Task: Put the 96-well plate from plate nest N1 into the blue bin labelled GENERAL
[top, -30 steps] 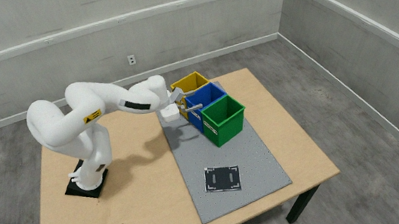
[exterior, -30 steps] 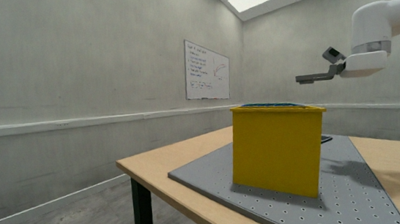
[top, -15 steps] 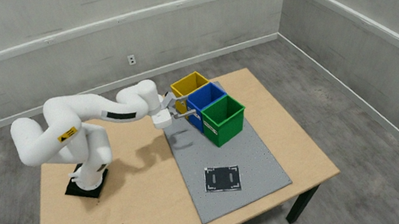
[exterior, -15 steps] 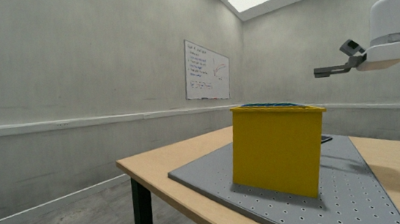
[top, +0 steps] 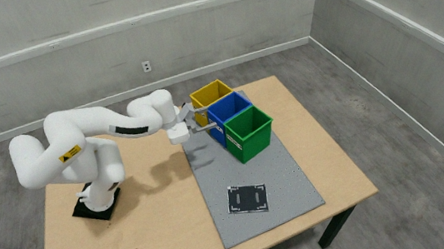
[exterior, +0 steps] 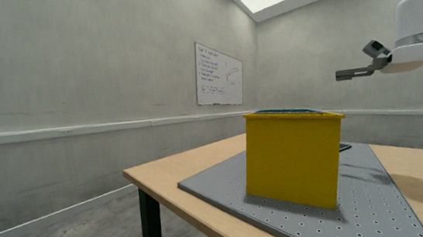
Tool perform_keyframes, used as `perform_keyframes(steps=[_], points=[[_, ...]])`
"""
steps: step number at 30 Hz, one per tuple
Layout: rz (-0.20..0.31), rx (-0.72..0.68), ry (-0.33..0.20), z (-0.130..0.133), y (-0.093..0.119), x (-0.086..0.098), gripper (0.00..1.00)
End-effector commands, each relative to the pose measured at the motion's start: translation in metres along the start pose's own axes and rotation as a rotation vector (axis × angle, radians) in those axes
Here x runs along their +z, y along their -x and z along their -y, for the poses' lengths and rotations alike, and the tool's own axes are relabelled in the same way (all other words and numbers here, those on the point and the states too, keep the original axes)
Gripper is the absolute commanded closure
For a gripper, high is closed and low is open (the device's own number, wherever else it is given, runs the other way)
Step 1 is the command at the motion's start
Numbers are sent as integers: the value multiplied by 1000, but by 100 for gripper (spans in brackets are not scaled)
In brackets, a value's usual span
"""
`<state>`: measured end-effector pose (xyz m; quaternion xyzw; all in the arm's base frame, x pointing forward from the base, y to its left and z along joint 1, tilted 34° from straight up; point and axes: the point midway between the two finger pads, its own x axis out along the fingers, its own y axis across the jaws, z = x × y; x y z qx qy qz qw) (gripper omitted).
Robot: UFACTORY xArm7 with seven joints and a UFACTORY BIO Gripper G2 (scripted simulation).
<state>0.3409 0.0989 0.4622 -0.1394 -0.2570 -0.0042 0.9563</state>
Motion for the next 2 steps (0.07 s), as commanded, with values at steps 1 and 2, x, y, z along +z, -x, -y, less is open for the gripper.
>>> perform_keyframes(steps=[1,2], points=[[4,0,-1,0,-1,2,82],[4,0,-1,0,-1,2,82]])
